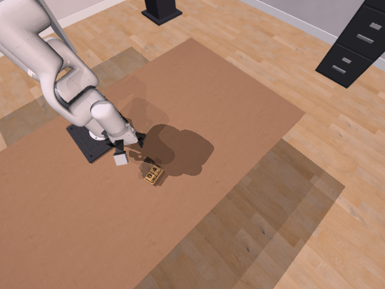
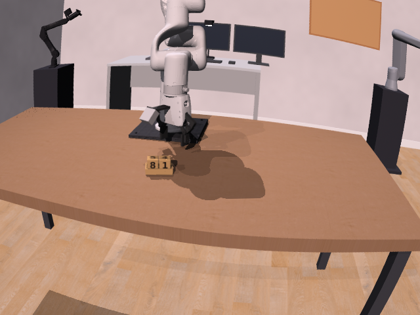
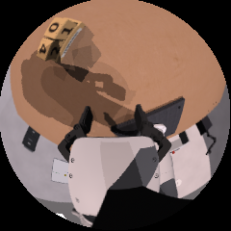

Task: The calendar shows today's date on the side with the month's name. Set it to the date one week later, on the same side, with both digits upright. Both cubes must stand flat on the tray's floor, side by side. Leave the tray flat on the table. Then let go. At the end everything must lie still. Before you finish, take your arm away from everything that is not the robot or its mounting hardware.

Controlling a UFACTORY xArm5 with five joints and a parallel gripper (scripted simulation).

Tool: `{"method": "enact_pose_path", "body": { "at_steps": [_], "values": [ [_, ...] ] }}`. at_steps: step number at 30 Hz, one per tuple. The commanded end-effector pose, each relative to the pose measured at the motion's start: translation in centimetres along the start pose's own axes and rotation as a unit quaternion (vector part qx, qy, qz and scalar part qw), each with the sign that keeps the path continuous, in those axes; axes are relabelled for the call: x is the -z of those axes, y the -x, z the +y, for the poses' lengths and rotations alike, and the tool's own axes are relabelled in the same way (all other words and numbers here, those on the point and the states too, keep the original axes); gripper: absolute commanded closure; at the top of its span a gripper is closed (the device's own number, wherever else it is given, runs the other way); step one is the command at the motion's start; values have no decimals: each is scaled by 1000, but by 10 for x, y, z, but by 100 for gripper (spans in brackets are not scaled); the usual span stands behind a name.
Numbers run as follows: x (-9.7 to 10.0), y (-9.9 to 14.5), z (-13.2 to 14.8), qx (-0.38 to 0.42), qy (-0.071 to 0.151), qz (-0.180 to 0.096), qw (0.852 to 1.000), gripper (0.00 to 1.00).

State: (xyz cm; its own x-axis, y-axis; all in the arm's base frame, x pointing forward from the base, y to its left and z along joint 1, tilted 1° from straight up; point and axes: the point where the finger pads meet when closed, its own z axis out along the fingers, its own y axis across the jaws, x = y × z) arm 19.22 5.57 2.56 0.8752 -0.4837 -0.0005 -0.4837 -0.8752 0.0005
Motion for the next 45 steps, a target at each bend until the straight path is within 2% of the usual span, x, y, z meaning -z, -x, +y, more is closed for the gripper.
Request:
{"method": "enact_pose_path", "body": {
  "at_steps": [1, 36, 45],
  "values": [
    [1, -1, -1, 0, -1, 1, 1000, 0],
    [1, -1, -1, 0, -1, 1, 1000, 0],
    [22, -2, -2, 0, -1, 1, 1000, 0]
  ]
}}
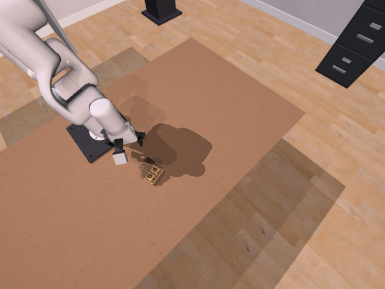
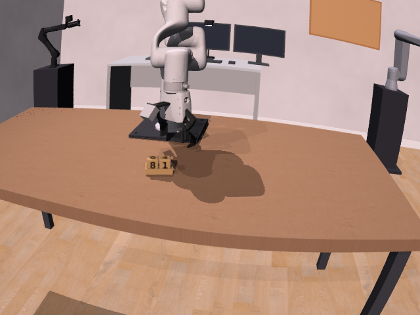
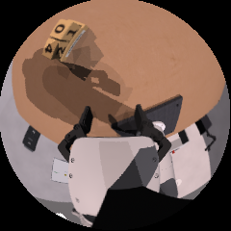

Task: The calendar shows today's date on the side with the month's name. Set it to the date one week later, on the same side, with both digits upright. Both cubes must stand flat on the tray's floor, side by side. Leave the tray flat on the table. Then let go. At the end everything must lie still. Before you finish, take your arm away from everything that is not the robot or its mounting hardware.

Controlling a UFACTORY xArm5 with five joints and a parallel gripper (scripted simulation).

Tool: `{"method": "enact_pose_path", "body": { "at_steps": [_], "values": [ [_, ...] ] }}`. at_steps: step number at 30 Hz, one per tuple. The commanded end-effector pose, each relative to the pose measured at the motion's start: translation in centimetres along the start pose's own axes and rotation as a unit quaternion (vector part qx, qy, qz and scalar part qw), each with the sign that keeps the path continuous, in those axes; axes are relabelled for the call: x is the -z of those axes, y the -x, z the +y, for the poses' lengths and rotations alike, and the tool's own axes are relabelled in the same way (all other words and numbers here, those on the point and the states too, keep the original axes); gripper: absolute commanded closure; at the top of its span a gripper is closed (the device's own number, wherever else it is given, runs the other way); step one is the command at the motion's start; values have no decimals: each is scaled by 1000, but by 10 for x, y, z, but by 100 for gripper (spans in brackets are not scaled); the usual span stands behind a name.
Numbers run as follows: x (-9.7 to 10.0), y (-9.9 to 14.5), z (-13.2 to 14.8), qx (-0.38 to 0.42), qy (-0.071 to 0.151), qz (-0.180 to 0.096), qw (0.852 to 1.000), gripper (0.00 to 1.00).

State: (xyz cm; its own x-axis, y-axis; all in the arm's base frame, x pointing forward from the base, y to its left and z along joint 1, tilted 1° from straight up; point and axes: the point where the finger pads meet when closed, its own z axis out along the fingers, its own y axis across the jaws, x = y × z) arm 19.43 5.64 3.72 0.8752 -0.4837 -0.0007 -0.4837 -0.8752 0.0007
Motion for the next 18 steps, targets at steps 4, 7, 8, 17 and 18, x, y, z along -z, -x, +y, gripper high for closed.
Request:
{"method": "enact_pose_path", "body": {
  "at_steps": [4, 7, 8, 17, 18],
  "values": [
    [15, 0, 0, 0, -1, 1, 1000, 0],
    [16, 0, 0, 0, -1, 1, 1000, 0],
    [16, -1, -1, 0, -1, 1, 1000, 0],
    [19, -16, -16, 0, -1, 1, 1000, 0],
    [19, -16, -16, 0, -1, 1, 1000, 0]
  ]
}}
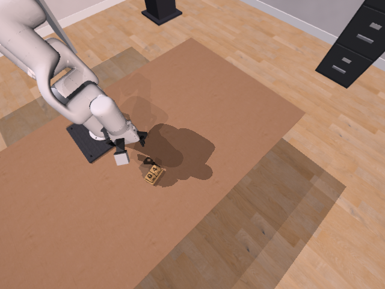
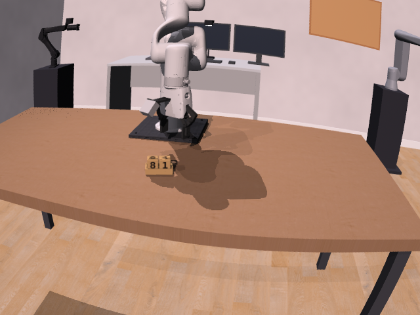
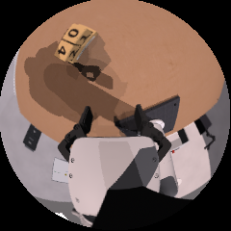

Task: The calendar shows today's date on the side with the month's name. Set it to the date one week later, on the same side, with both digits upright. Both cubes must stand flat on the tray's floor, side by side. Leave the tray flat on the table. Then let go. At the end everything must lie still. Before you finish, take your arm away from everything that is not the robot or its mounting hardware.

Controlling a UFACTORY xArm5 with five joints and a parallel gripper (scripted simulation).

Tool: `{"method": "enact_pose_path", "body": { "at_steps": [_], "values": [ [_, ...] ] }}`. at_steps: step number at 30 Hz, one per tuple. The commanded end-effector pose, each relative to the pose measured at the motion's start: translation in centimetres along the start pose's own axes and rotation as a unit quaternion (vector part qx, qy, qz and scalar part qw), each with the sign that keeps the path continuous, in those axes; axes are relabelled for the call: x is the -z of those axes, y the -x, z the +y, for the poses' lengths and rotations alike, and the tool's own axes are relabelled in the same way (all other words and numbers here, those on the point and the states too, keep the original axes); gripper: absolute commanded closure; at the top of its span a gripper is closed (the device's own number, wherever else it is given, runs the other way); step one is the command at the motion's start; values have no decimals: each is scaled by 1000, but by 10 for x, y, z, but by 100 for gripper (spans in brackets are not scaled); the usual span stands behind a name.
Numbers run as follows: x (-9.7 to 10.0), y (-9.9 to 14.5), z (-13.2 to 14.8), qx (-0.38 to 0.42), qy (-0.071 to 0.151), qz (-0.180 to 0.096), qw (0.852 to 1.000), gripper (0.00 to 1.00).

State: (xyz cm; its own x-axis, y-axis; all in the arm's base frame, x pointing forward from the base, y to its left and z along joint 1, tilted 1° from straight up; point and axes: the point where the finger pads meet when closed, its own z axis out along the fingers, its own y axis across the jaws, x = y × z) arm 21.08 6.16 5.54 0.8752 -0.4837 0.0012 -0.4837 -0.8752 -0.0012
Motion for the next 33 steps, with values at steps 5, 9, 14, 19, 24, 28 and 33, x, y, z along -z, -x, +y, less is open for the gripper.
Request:
{"method": "enact_pose_path", "body": {
  "at_steps": [5, 9, 14, 19, 24, 28, 33],
  "values": [
    [1, -8, -8, 0, 0, 0, 1000, 0],
    [0, -19, -20, 0, 0, 0, 1000, 0],
    [0, -22, -23, 0, 0, 0, 1000, 0],
    [0, -29, -29, 0, 0, 0, 1000, 0],
    [0, -39, -40, 0, 0, 0, 1000, 0],
    [0, -41, -42, 0, 0, 0, 1000, 0],
    [0, -52, -53, 0, 0, 0, 1000, 0]
  ]
}}
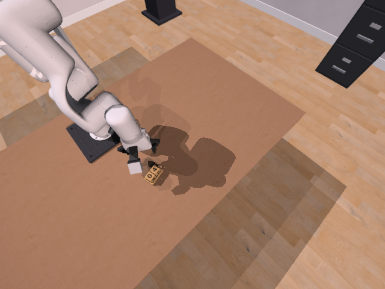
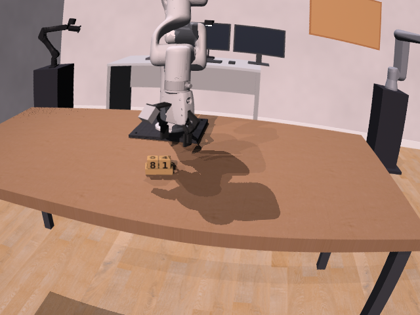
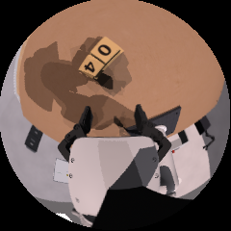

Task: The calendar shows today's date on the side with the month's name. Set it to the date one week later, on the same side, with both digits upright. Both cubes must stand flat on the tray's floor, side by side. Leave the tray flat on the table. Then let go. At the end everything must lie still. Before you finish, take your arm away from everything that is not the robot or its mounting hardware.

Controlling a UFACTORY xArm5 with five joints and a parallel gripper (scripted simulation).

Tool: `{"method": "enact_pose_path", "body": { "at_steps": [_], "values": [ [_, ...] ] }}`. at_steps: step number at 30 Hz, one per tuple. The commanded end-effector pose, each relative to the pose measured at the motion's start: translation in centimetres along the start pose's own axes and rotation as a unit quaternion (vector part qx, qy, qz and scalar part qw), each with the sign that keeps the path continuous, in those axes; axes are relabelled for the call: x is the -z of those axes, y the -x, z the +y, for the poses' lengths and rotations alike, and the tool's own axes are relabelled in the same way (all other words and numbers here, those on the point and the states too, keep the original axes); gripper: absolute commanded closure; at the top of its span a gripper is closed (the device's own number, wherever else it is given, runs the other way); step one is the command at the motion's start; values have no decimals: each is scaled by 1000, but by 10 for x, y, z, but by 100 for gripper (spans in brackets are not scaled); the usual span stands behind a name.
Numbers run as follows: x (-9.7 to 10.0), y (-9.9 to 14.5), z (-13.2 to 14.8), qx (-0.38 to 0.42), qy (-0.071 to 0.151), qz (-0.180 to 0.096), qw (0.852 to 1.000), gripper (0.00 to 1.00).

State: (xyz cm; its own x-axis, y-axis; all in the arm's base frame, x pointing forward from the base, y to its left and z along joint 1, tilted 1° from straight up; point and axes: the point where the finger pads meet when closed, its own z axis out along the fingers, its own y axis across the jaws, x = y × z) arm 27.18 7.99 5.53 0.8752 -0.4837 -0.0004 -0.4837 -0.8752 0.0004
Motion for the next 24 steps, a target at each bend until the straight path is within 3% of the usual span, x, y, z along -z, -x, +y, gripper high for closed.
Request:
{"method": "enact_pose_path", "body": {
  "at_steps": [1, 9, 24],
  "values": [
    [0, -8, -8, 0, -1, 1, 1000, 0],
    [-2, -12, -12, 0, -1, 1, 1000, 0],
    [-27, -13, -12, 0, -1, 1, 1000, 0]
  ]
}}
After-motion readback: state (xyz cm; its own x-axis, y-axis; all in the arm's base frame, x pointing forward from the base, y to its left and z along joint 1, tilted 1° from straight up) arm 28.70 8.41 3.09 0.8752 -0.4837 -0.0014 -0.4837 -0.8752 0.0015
